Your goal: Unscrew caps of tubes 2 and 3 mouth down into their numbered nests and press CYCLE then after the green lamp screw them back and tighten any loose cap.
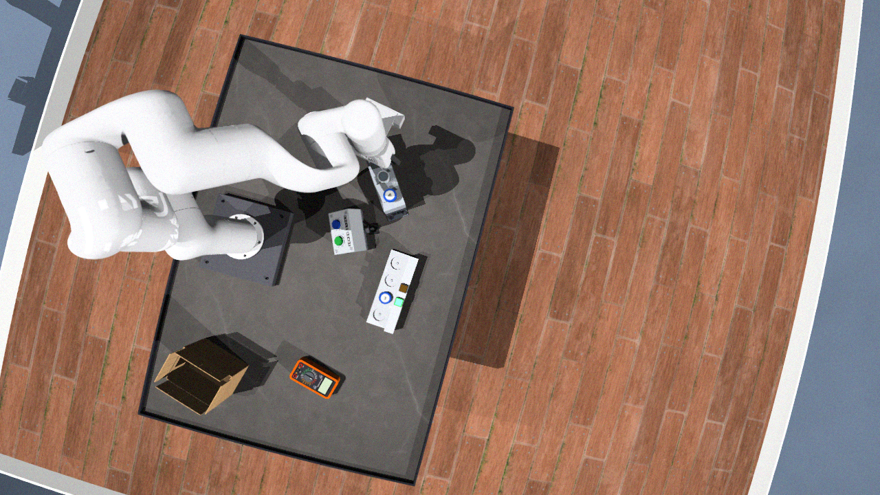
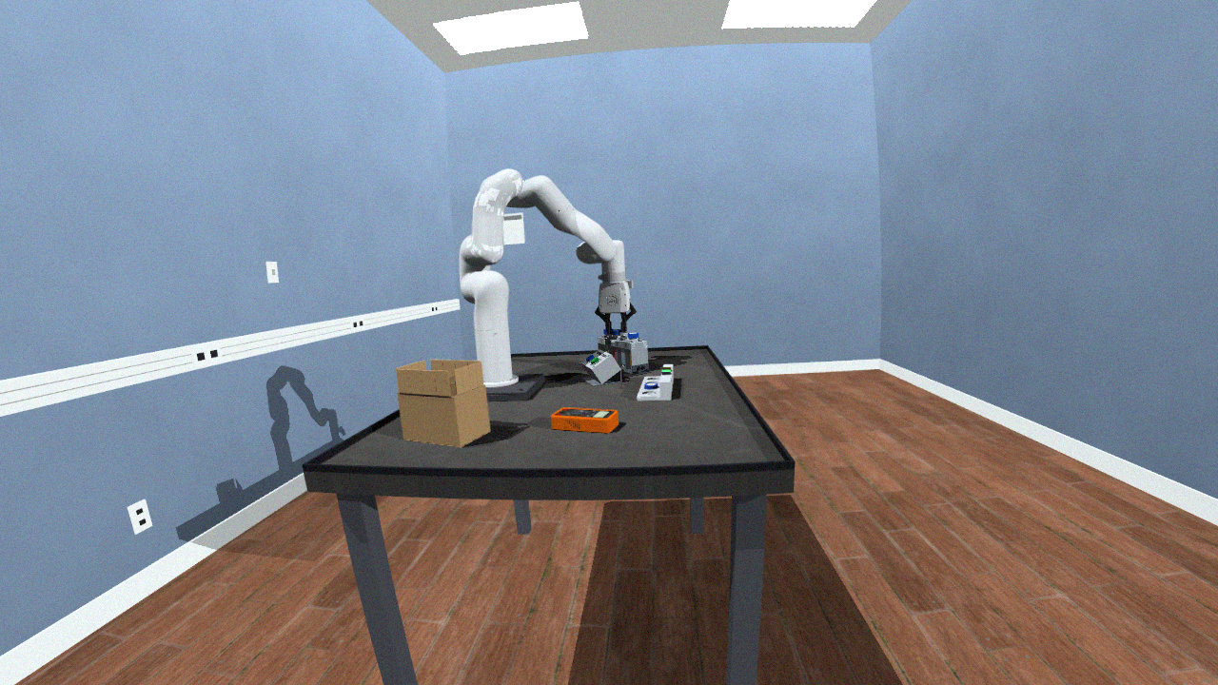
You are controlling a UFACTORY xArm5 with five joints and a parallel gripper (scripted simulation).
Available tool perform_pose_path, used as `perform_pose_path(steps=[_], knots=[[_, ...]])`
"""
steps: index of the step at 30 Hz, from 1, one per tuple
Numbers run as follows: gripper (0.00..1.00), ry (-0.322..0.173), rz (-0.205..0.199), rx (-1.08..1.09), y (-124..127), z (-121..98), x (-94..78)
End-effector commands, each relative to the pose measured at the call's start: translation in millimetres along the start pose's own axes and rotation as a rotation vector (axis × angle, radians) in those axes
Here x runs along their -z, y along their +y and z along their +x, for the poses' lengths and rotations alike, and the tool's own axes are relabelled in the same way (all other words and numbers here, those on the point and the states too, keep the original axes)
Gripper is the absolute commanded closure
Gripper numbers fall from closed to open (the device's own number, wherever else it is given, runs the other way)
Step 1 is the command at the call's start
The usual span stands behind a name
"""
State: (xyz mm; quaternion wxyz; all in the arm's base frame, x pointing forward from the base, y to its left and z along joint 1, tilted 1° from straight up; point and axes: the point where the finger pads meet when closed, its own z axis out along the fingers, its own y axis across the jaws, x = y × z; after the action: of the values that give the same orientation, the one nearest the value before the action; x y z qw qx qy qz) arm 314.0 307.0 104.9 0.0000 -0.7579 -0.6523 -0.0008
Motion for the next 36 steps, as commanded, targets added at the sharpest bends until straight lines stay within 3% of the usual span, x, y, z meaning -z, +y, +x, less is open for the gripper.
perform_pose_path(steps=[1,6,14,16,18,36], knots=[[0.54,-0.005,-0.012,0.0,0.7,0.9,1.4],[0.54,-0.006,-0.011,0.295,0.7,0.9,1.8],[0.54,-0.008,-0.01,0.647,0.7,0.9,1.8],[0.54,-0.008,-0.01,0.647,0.7,0.9,1.8],[0.54,-0.01,-0.009,0.824,0.7,0.9,1.8],[0.54,-0.014,-0.006,1.57,0.7,0.9,1.8]])
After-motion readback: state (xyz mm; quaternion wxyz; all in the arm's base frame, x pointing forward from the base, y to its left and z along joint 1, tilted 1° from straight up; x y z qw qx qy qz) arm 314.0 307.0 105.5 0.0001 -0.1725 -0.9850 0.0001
